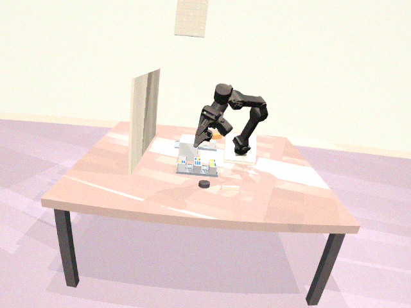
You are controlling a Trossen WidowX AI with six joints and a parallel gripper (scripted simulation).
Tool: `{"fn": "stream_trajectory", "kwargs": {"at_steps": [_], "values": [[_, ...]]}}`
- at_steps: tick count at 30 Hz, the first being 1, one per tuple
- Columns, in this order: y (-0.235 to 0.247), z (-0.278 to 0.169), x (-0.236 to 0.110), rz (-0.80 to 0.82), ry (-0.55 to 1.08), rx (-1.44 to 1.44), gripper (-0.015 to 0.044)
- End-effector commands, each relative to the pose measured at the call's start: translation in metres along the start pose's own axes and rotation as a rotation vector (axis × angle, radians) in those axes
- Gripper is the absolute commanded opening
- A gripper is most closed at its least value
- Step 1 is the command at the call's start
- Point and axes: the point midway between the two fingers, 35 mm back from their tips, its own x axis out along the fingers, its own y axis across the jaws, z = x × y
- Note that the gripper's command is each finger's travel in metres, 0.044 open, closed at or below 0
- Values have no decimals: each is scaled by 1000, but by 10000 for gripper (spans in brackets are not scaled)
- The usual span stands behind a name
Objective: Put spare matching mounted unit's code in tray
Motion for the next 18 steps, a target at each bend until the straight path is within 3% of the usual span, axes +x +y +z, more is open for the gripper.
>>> {"fn": "stream_trajectory", "kwargs": {"at_steps": [1,9,18], "values": [[51,-42,17,144,73,192,440],[164,-128,12,412,292,603,440],[290,-203,-47,629,589,1154,440]]}}
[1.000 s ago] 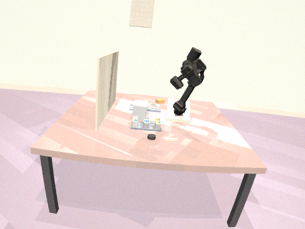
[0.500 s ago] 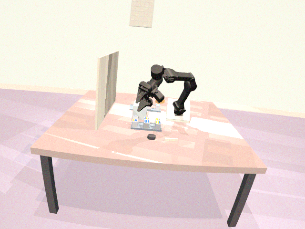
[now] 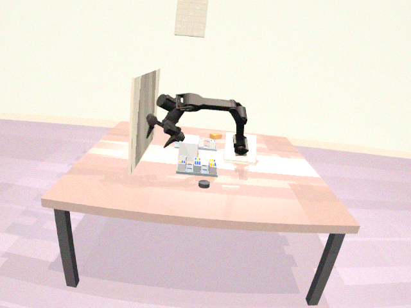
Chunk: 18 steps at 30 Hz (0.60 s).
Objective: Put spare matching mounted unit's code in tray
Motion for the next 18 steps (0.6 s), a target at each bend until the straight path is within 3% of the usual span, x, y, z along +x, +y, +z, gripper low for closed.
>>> {"fn": "stream_trajectory", "kwargs": {"at_steps": [1,10,16,18], "values": [[11,-68,15,100,95,281,440],[62,-214,14,274,286,1056,440],[106,-281,-2,373,371,1541,440],[106,-281,-2,373,371,1541,440]]}}
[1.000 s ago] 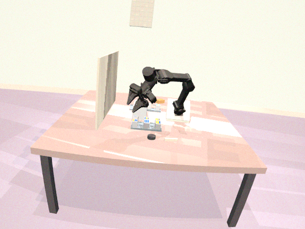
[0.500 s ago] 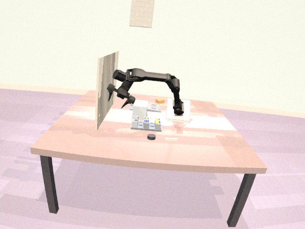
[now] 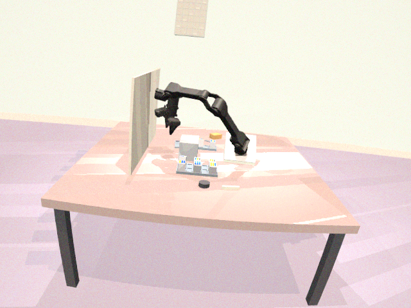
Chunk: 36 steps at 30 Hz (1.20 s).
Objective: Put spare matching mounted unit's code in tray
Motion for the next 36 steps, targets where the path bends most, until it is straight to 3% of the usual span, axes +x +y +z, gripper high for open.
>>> {"fn": "stream_trajectory", "kwargs": {"at_steps": [1,18,29,36], "values": [[-9,-14,4,43,23,117,440],[-7,-13,3,45,23,98,440],[138,-33,-15,143,-29,-1027,440],[154,-39,-17,155,-42,-1159,440]]}}
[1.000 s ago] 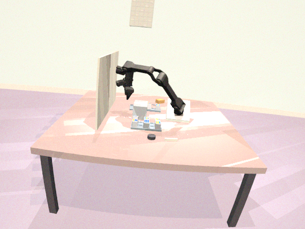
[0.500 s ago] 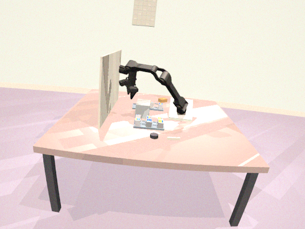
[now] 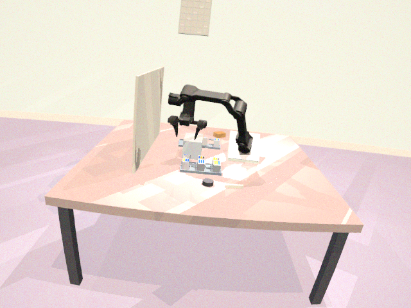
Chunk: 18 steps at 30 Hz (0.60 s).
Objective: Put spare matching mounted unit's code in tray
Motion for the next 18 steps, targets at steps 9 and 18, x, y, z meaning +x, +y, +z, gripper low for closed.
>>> {"fn": "stream_trajectory", "kwargs": {"at_steps": [9,18], "values": [[13,9,18,15,-12,-116,335],[15,9,42,15,-14,-116,300]]}}
